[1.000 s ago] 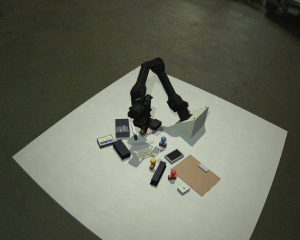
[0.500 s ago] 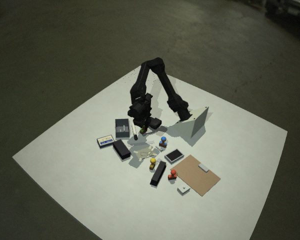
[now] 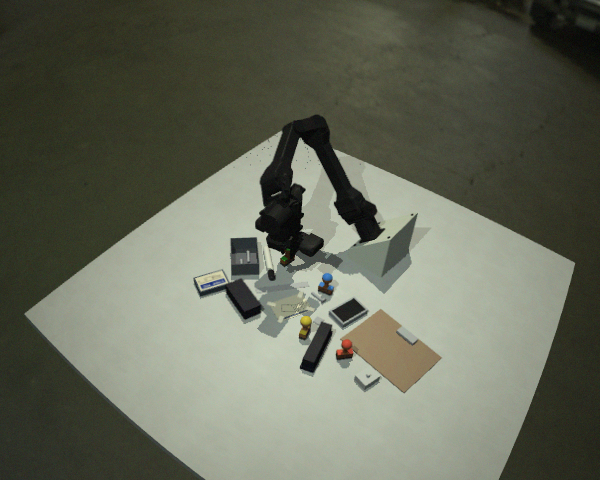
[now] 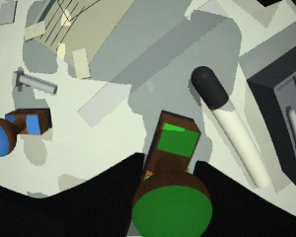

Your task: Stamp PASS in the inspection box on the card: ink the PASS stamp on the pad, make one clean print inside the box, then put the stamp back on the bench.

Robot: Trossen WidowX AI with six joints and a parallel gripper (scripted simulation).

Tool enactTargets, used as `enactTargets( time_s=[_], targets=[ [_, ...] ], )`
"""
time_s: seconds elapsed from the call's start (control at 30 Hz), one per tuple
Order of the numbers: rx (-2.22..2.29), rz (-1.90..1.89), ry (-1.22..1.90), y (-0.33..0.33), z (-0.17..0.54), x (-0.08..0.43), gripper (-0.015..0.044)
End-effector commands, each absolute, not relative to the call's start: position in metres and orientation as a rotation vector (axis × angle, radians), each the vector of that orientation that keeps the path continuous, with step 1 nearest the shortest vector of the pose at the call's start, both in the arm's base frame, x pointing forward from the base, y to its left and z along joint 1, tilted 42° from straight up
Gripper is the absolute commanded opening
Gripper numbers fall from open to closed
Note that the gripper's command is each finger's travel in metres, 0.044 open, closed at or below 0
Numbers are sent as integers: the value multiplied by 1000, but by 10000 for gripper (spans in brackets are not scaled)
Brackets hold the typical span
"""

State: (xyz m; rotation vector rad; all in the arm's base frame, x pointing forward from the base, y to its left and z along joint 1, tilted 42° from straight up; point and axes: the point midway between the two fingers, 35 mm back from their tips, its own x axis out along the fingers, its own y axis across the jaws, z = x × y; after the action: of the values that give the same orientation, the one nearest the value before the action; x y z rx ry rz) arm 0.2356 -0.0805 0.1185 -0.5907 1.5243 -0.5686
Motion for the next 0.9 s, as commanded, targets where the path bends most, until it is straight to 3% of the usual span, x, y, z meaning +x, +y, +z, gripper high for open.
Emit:
enactTargets(
  time_s=[0.0, 0.87],
  targets=[
    [-584, -569, 1518, -78, 121, 237, 0],
    [-574, -551, 1518, -43, 104, 251, 0]
  ],
)
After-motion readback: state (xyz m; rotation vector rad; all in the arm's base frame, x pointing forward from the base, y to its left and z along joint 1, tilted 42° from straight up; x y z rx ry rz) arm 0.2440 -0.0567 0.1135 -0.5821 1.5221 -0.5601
